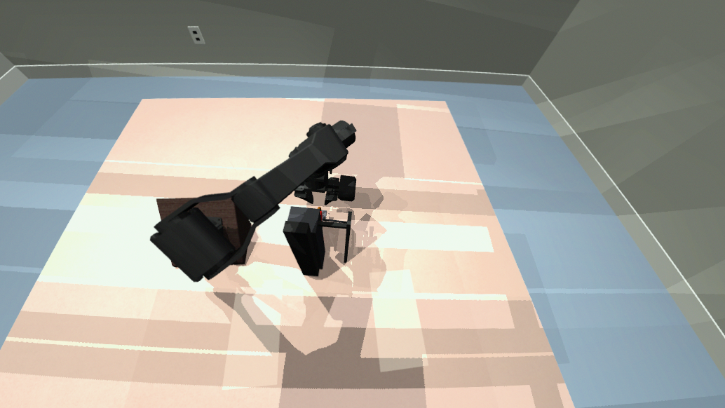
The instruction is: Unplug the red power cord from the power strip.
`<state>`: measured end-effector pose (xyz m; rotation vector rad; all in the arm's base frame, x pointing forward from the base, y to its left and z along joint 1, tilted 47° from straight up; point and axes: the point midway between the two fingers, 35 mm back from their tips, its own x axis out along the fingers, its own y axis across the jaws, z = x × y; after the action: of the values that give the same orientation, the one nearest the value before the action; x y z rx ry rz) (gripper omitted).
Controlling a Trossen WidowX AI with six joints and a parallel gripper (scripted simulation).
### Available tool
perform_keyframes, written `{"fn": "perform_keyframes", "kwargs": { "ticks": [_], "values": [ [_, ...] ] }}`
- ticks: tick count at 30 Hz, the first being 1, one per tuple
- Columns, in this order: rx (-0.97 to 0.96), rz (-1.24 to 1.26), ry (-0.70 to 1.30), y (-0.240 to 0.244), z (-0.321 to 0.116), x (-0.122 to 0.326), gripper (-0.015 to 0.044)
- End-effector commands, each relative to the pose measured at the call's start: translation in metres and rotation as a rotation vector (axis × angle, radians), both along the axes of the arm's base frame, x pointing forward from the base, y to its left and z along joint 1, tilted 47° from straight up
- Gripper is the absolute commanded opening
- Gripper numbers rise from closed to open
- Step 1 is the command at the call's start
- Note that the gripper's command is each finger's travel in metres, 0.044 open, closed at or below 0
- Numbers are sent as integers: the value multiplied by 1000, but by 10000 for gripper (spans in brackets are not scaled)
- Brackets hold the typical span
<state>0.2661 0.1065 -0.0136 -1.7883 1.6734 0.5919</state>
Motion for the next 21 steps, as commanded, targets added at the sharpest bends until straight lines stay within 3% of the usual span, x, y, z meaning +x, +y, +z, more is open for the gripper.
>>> {"fn": "perform_keyframes", "kwargs": {
  "ticks": [1,21],
  "values": [
    [1,0,5,-4,5,-1,160],
    [-1,0,5,-25,26,-5,160]
  ]
}}
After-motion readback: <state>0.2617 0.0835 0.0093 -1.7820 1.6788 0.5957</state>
